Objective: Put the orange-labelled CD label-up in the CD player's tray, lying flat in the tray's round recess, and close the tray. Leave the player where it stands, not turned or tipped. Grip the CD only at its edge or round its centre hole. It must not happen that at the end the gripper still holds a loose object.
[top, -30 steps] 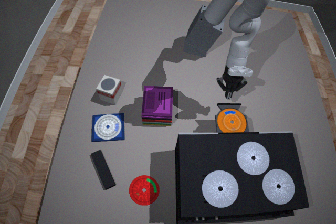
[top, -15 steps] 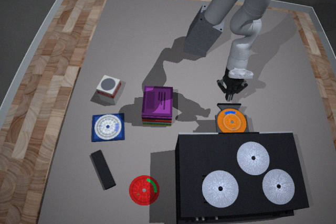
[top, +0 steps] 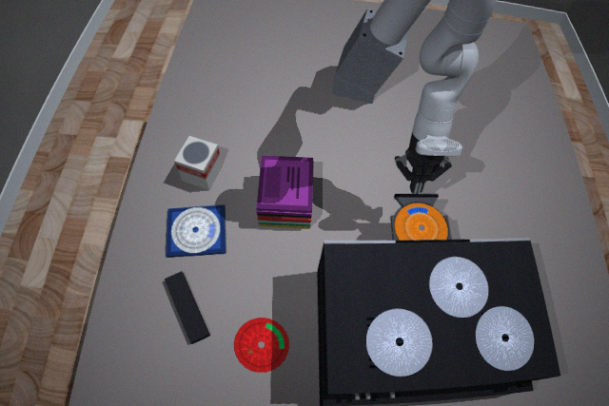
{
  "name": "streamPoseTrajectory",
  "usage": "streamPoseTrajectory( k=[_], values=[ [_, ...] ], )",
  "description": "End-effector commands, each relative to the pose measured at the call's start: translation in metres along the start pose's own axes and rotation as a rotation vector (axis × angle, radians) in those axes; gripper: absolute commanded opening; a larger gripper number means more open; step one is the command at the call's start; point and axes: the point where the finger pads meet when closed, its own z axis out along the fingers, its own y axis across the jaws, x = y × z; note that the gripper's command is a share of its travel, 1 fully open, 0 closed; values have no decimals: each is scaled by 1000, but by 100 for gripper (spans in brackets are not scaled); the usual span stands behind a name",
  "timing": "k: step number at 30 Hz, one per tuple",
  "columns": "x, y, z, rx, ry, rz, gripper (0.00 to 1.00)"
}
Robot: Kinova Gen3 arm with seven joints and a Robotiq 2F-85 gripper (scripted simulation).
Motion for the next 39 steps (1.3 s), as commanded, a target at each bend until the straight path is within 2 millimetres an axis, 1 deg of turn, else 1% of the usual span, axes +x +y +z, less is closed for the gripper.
streamPoseTrajectory(
  k=[1, 8, 10, 19, 25, 27, 33, 39],
  values=[
    [18, 0, 4, -1, 13, -2, 10],
    [43, 0, 13, -1, 13, -2, 10],
    [43, 0, 13, -1, 13, -2, 10],
    [75, 0, 24, -1, 13, -2, 10],
    [93, 0, 30, -1, 13, -2, 10],
    [93, 0, 30, -1, 13, -2, 10],
    [106, 0, 35, -1, 13, -2, 10],
    [113, 0, 37, -1, 13, -2, 10]
  ],
)
